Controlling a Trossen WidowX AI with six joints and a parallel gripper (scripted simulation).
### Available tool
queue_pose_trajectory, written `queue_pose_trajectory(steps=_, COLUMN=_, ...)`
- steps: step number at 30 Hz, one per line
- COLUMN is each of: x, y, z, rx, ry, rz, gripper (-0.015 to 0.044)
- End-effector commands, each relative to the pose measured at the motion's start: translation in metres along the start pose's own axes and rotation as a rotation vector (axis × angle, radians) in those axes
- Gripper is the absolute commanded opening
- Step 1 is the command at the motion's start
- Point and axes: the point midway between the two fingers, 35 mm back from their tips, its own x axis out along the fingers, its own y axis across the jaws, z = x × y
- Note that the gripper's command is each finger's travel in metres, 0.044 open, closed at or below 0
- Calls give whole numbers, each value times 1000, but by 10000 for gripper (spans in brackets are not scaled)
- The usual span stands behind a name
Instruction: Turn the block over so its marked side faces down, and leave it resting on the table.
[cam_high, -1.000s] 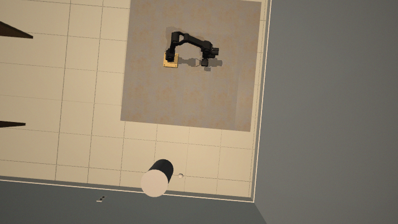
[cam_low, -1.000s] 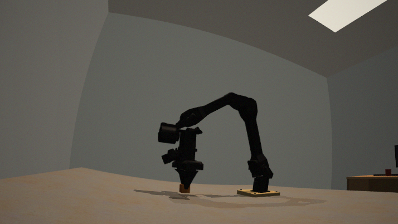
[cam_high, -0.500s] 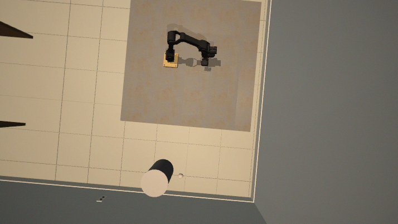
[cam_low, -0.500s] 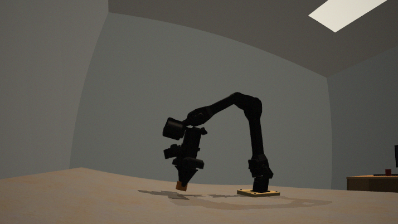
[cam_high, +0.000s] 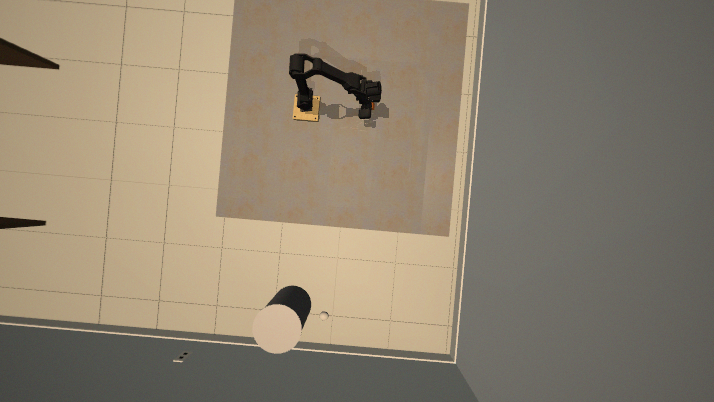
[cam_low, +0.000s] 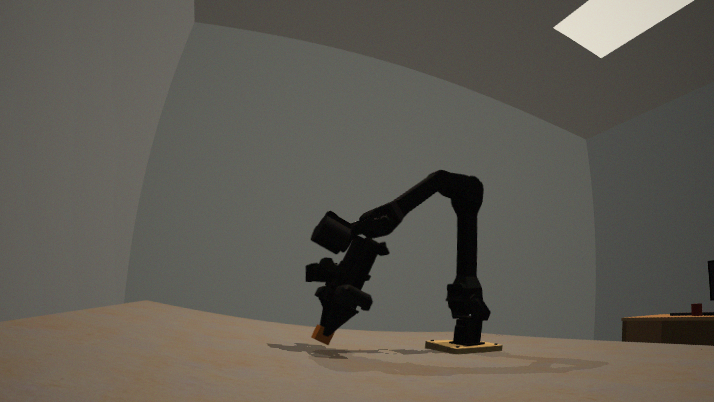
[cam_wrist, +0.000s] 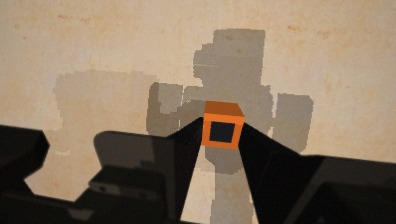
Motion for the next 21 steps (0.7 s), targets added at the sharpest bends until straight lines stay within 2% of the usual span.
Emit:
queue_pose_trajectory(steps=1, x=-2, y=-1, z=-2, rx=3, ry=-57, rz=-4, gripper=0)
queue_pose_trajectory(steps=11, x=-3, y=-1, z=-5, rx=5, ry=-161, rz=-3, gripper=0)
queue_pose_trajectory(steps=21, x=18, y=-1, z=-2, rx=1, ry=-304, rz=-6, gripper=0)
